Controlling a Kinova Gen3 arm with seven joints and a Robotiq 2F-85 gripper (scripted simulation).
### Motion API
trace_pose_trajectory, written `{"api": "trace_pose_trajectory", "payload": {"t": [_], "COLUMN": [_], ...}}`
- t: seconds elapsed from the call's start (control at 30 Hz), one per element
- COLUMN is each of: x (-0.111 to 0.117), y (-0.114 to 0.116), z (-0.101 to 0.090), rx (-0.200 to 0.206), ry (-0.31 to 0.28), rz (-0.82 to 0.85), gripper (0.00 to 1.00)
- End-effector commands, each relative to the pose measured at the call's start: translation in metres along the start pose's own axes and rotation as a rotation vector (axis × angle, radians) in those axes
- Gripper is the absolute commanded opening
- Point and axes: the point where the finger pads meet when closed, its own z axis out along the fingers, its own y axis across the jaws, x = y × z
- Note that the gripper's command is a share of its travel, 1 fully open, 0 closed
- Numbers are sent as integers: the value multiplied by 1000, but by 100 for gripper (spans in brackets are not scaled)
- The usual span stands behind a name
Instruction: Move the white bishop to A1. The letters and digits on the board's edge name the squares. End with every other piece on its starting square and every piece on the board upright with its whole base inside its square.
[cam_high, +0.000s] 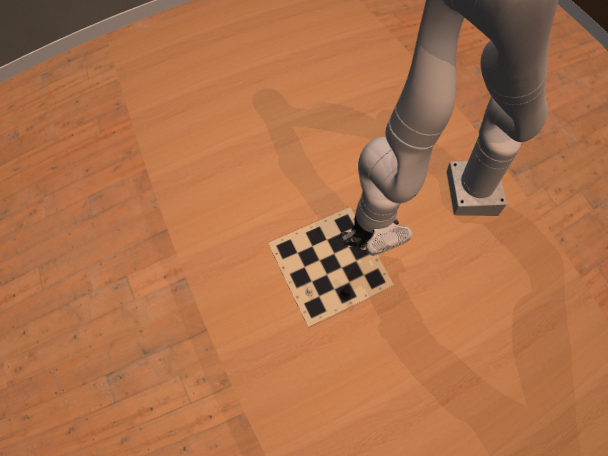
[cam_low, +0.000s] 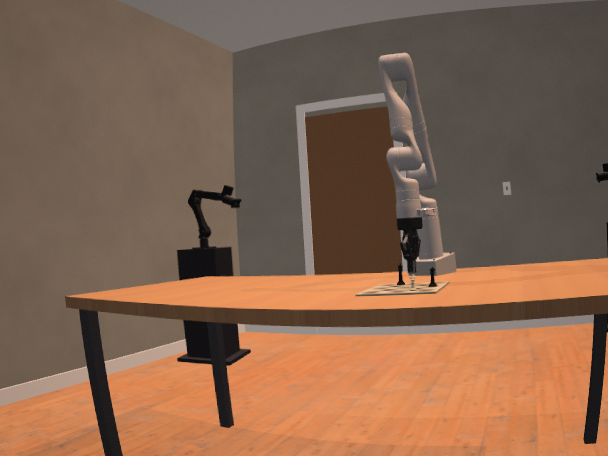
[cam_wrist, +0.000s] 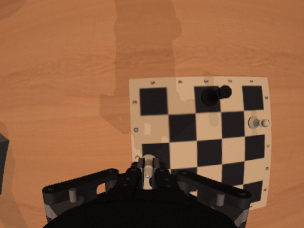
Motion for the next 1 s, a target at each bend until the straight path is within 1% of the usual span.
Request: {"api": "trace_pose_trajectory", "payload": {"t": [0.0, 0.03, 0.1, 0.37, 0.53, 0.77, 0.97], "x": [2, 2, 2, 1, 1, 1, 1], "y": [7, 7, 7, 6, 5, 5, 5], "z": [-17, -22, -22, -60, -77, -83, -83], "rx": [-24, -24, -24, -24, -24, -24, -24], "ry": [6, 6, 6, 6, 6, 6, 6], "rz": [0, 0, 0, 0, 0, 0, 0], "gripper": [0, 0, 0, 0, 0, 0, 0]}}
